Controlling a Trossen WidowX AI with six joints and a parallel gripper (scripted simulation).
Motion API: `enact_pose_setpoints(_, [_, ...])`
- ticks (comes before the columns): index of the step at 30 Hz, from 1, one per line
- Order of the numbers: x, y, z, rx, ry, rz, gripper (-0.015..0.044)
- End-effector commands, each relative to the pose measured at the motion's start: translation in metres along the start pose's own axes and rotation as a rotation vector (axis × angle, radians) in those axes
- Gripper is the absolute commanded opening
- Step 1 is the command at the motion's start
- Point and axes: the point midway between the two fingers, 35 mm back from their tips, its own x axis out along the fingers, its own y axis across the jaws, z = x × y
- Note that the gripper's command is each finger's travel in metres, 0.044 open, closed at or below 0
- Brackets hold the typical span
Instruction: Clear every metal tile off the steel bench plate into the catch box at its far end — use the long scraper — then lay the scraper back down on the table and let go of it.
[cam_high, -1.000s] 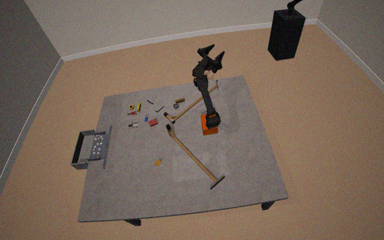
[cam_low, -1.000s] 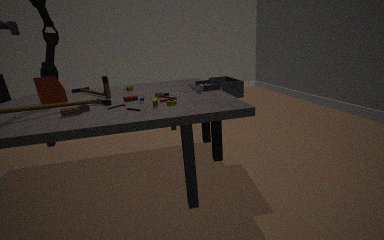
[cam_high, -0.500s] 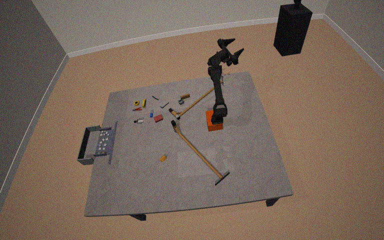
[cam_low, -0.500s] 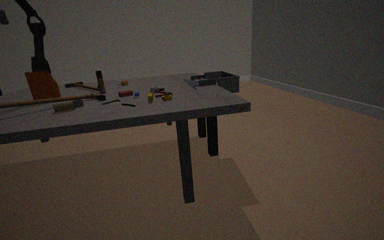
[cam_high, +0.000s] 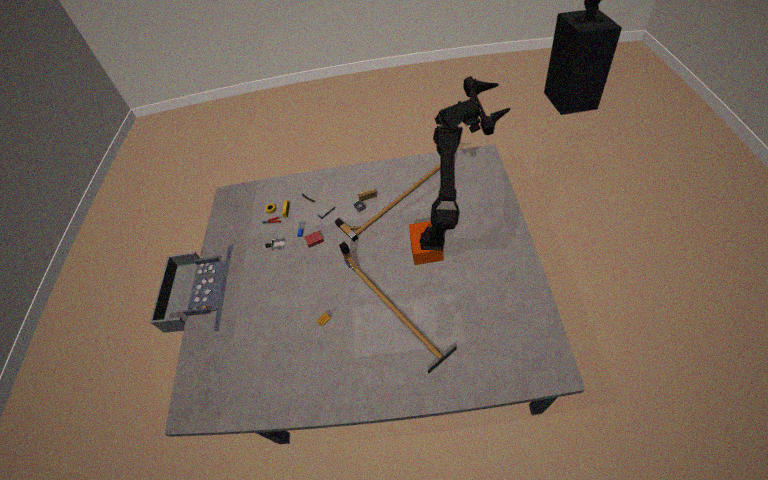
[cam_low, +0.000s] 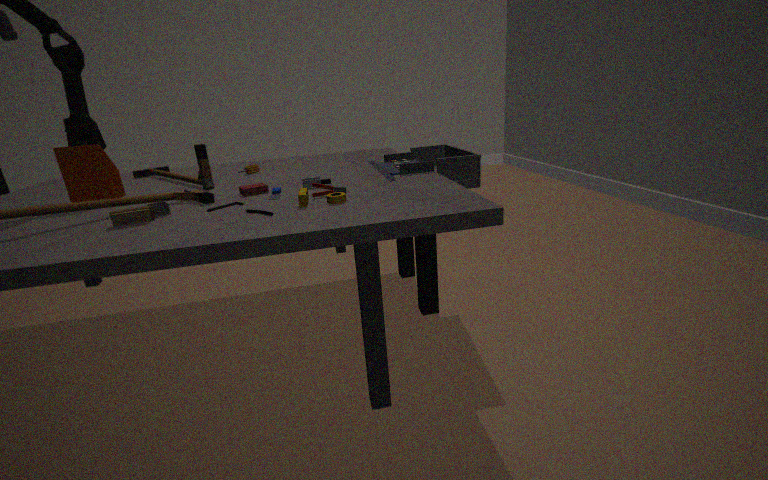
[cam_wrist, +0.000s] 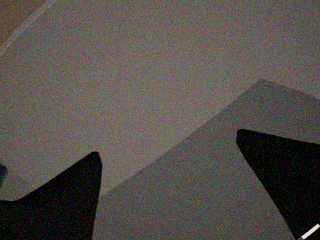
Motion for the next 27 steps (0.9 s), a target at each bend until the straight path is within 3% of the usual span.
enact_pose_setpoints(1, [0.018,0.006,0.015,0.027,-0.023,0.051,0.0440])
enact_pose_setpoints(27, [0.134,0.090,0.124,0.273,-0.116,0.455,0.0440])
